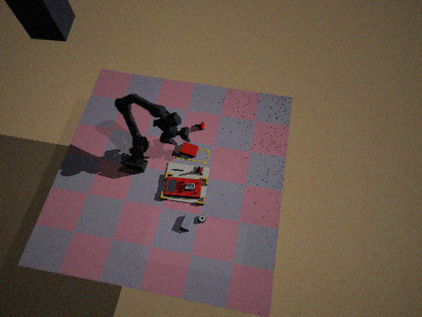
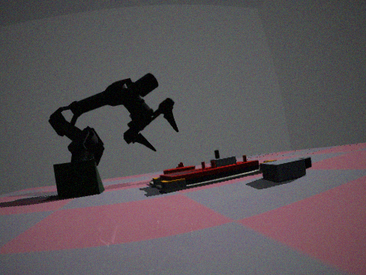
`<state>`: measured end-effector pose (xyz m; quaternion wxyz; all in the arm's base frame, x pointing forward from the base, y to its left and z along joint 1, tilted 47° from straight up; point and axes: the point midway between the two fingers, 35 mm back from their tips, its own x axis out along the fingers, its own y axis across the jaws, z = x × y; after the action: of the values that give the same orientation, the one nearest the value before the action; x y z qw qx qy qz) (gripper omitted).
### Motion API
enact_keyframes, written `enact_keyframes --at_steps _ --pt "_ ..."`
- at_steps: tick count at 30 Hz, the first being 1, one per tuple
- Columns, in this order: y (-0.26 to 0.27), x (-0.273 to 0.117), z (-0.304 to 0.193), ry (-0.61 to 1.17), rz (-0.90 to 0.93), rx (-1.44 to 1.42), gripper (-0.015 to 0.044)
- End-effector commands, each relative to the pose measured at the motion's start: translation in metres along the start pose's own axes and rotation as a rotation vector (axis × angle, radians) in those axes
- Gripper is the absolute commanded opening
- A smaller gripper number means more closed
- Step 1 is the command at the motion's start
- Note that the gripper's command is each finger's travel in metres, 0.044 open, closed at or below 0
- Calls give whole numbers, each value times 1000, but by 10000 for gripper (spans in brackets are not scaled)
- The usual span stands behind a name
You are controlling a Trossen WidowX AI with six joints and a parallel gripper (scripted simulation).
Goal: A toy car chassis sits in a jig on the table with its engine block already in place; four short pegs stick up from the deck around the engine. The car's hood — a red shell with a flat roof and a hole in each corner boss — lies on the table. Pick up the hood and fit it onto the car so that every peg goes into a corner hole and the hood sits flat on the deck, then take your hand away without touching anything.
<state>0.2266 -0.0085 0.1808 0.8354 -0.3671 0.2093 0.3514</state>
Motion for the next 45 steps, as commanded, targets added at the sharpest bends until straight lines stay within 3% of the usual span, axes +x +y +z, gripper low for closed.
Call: enact_keyframes --at_steps 1,15,45 --pt "-11 13 6 44 204 619 440" --pt "-25 44 13 398 502 1692 440" --pt "-22 50 13 405 504 1704 440"
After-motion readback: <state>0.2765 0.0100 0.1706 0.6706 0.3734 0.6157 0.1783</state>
